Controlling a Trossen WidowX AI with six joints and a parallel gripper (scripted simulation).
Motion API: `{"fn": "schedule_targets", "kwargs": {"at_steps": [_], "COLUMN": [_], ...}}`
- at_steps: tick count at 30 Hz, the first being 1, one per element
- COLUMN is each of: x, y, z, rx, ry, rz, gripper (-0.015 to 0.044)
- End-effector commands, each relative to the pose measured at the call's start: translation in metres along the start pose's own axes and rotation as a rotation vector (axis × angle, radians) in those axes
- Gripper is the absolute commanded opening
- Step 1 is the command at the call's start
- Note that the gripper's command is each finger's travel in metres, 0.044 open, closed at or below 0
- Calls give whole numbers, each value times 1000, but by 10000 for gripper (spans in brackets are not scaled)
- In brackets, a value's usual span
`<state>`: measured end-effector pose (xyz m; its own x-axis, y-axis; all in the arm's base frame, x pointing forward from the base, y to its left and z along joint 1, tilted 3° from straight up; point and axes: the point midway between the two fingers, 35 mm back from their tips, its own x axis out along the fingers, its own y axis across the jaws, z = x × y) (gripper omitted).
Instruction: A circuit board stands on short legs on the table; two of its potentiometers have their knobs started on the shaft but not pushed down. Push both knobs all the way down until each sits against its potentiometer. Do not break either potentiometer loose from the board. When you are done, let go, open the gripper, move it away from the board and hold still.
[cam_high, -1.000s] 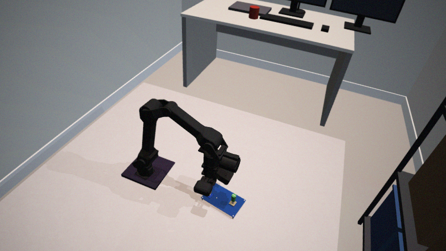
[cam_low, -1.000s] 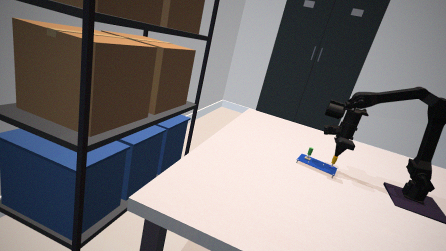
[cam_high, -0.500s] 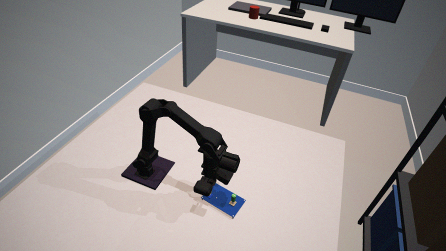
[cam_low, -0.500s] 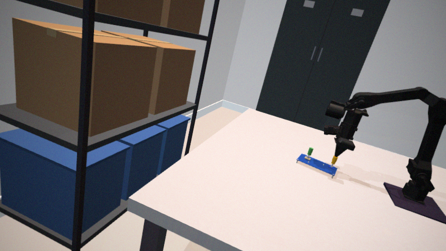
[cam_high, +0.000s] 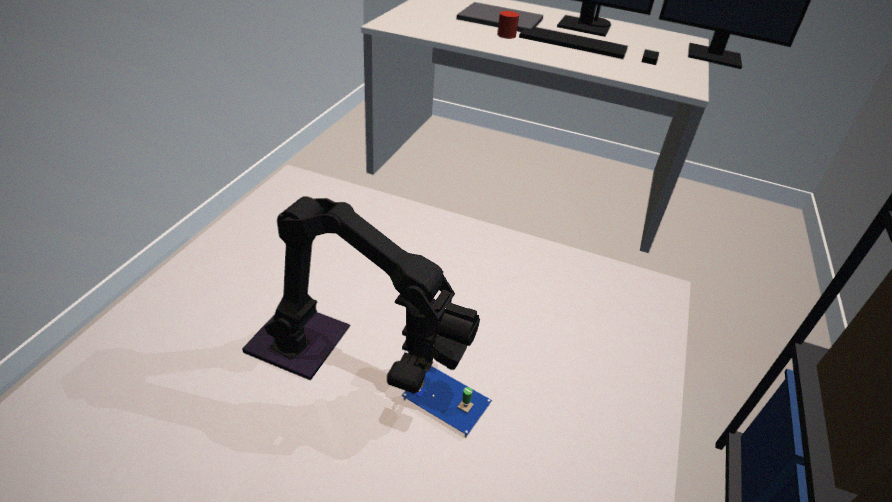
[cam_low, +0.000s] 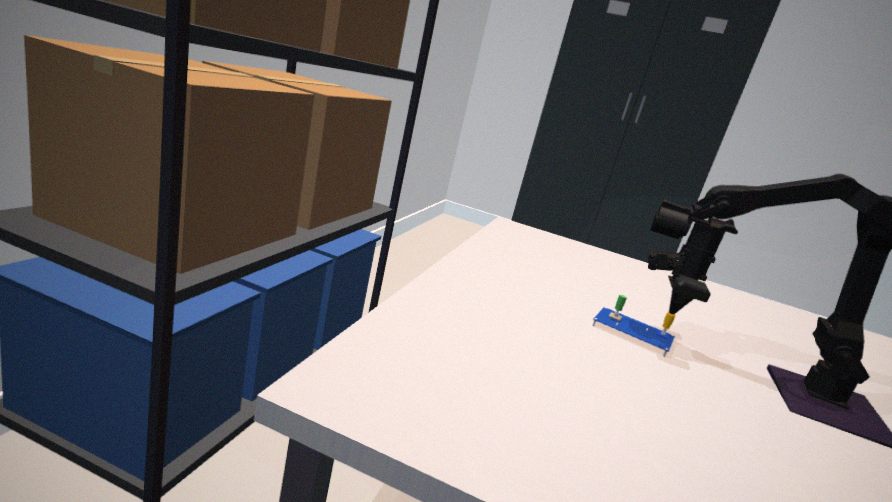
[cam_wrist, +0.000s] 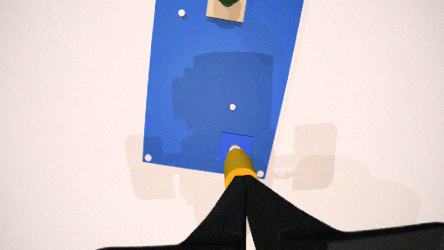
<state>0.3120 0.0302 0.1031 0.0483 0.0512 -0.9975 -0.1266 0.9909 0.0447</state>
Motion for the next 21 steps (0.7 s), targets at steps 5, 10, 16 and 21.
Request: {"fn": "schedule_targets", "kwargs": {"at_steps": [5,10,16,21], "x": [11,13,15,15], "y": [1,1,1,1], "z": [1,1,0,0], "rx": [-2,-2,-2,-2], "ry": [10,10,10,10], "rz": [3,3,3,3], "gripper": [0,0,0,0]}}
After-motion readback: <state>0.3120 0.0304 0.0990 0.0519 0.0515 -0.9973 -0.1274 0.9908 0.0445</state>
